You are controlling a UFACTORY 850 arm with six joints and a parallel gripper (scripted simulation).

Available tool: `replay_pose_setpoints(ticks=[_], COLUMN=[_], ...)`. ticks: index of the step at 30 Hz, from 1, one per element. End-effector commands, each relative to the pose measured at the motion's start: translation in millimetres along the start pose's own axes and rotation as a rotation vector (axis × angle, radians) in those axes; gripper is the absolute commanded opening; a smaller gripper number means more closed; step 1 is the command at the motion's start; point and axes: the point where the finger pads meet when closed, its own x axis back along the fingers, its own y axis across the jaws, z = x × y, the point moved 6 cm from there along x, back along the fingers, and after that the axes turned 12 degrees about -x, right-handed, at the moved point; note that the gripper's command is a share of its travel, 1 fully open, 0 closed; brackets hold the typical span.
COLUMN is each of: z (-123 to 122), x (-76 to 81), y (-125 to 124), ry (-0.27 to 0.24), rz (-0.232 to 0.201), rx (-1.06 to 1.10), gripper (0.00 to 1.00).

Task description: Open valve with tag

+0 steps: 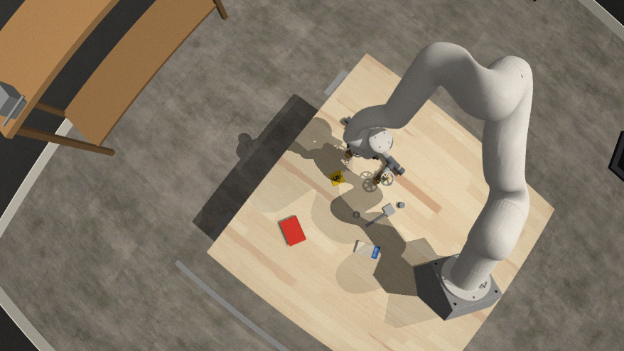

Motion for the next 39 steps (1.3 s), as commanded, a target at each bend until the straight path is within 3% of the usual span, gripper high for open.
replay_pose_setpoints(ticks=[1, 10, 11, 39], z=[0.6, 0.6, 0.6, 0.6], x=[-0.2, -0.2, -0.2, -0.2], y=[5.4, 5.4, 5.4, 5.4], ry=[-0.001, -0.001, -0.001, -0.001], rz=[0.091, 0.091, 0.091, 0.091], rx=[-0.045, -0.045, -0.045, -0.038], gripper=[1.0, 1.0, 0.0, 0.0])
